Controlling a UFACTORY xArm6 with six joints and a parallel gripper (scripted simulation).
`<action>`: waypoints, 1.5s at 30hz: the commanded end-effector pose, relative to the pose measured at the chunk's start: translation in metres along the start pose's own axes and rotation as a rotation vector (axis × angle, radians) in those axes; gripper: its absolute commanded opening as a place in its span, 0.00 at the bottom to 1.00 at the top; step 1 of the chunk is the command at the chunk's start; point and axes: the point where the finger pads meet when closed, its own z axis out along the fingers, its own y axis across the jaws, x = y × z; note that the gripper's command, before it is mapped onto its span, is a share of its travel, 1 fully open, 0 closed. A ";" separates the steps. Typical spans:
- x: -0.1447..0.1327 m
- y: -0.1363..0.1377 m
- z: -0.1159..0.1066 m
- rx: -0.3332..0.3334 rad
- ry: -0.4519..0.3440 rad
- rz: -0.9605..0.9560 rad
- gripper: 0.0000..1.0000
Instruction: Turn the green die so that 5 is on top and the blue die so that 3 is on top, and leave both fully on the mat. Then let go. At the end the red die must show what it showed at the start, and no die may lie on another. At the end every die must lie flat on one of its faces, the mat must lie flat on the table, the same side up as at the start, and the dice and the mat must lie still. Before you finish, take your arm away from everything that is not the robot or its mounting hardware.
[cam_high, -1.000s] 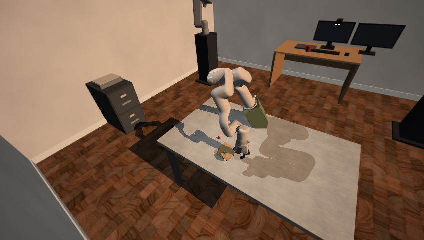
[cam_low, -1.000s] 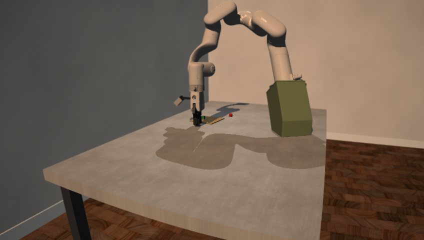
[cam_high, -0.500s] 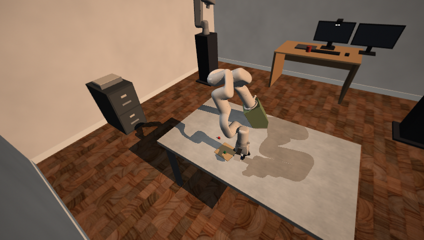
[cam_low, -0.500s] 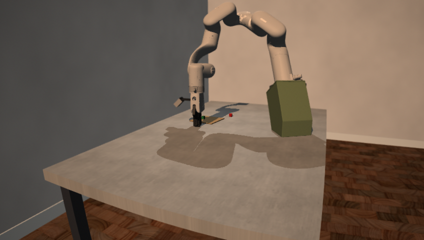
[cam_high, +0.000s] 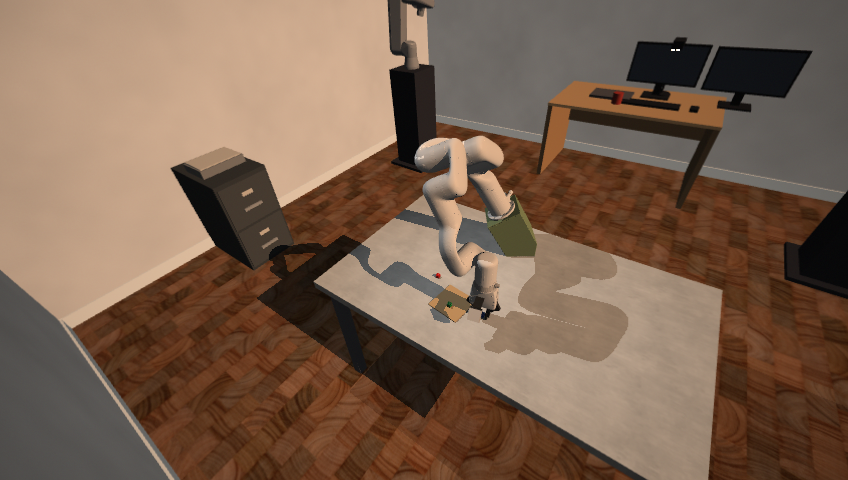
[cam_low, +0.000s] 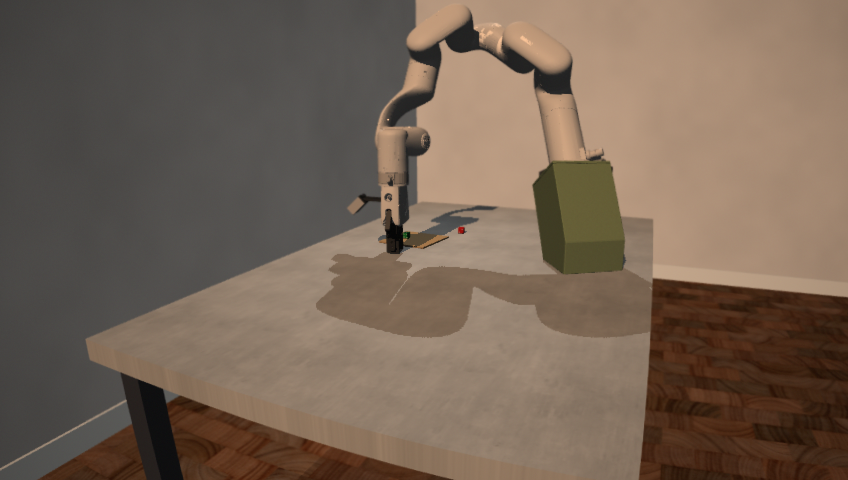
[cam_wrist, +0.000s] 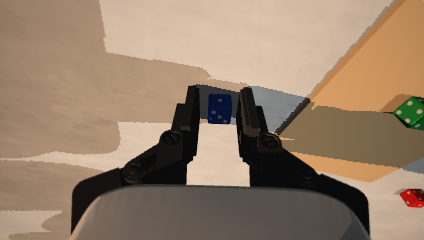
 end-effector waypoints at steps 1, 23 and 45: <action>0.001 0.000 -0.001 0.001 0.003 0.000 0.31; 0.001 0.000 -0.001 0.001 0.003 0.000 0.11; 0.001 0.000 -0.001 0.001 0.003 0.000 0.11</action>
